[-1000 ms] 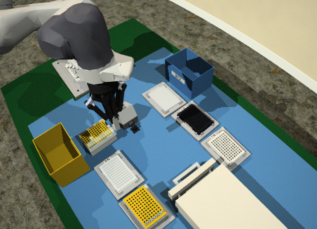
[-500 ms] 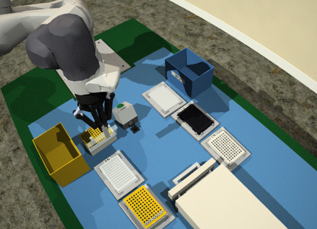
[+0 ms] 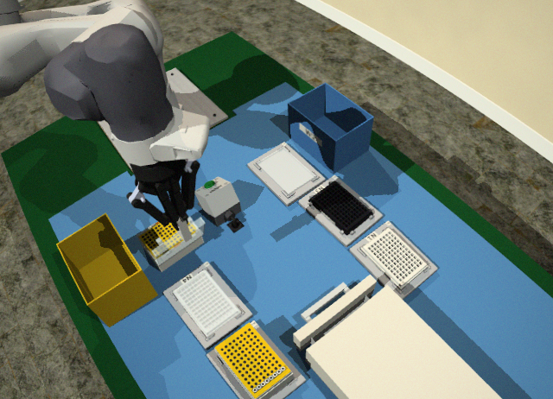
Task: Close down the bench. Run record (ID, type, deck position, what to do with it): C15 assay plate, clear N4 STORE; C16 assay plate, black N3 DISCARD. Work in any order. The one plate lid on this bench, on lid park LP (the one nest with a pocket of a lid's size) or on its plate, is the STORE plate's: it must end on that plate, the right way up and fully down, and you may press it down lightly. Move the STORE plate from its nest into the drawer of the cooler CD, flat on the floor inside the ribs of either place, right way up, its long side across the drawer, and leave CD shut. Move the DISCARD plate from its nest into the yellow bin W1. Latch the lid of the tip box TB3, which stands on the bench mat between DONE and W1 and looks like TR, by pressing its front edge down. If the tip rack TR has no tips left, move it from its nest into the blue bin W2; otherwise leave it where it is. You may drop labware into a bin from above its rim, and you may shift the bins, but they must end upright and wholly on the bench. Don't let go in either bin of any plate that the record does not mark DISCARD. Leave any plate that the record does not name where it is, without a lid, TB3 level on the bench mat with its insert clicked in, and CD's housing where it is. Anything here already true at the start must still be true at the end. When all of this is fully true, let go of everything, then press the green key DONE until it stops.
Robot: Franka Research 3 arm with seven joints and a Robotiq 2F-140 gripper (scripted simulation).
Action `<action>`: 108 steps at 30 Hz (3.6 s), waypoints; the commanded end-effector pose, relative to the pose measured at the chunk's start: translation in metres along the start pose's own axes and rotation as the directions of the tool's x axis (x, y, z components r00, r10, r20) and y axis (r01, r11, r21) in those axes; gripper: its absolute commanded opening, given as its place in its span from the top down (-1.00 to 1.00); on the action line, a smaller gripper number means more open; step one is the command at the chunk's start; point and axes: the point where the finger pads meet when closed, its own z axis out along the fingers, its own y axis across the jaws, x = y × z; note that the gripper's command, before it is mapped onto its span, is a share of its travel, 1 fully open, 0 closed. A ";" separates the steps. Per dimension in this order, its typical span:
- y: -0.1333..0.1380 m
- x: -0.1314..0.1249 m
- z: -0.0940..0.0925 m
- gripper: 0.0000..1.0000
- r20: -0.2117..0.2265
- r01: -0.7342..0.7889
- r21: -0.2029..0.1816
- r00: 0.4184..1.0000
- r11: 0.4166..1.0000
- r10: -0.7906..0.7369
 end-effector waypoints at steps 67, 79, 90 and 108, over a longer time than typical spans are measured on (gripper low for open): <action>0.002 0.000 0.044 1.00 0.002 0.010 -0.004 1.000 1.000 -0.010; 0.002 -0.001 0.061 1.00 0.002 0.010 -0.004 1.000 1.000 -0.010; 0.002 -0.001 0.069 1.00 0.002 0.010 -0.004 1.000 1.000 -0.010; 0.002 -0.008 0.067 1.00 0.002 0.010 -0.004 1.000 1.000 -0.010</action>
